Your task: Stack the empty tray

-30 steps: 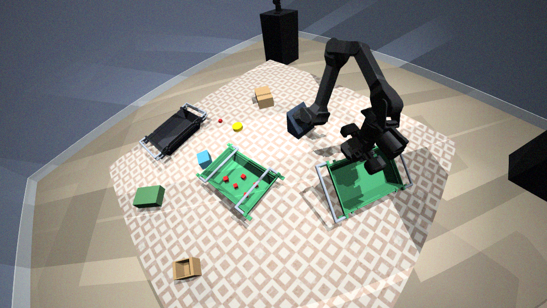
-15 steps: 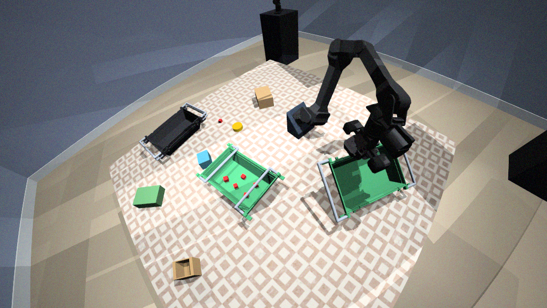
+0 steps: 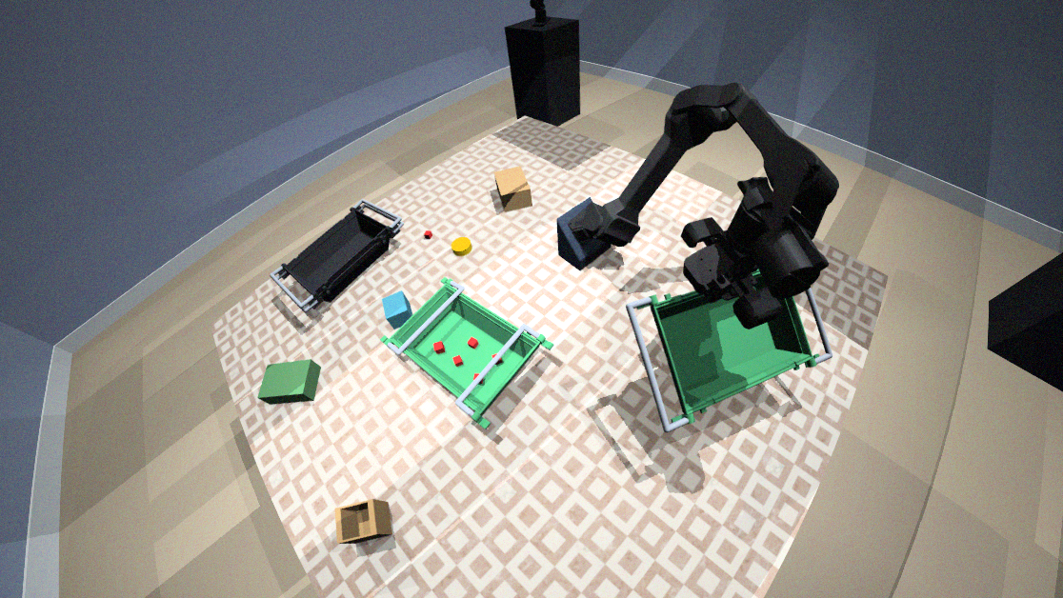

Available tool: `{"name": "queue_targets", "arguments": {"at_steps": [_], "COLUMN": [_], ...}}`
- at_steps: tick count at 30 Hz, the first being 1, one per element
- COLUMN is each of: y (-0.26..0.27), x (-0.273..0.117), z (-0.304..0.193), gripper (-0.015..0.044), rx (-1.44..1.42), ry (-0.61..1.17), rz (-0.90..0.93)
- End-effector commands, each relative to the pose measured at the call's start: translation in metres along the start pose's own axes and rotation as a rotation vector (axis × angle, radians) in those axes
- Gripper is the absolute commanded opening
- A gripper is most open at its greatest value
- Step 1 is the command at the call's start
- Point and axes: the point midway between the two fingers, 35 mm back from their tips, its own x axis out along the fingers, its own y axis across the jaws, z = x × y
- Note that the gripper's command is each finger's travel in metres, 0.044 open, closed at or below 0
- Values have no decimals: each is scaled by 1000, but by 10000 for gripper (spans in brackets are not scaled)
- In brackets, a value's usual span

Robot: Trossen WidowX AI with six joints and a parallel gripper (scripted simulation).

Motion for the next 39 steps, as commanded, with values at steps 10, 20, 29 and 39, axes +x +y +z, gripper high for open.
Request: {"name": "queue_targets", "arguments": {"at_steps": [10,20,29,39], "y": [3,3,10,26], "x": [-8,-8,-4,6], "z": [-3,-3,7,40], "gripper": [0,0,0,0], "rx": [-9,-9,10,66], "ry": [-2,-2,-18,-56], "rz": [23,23,9,-30]}}
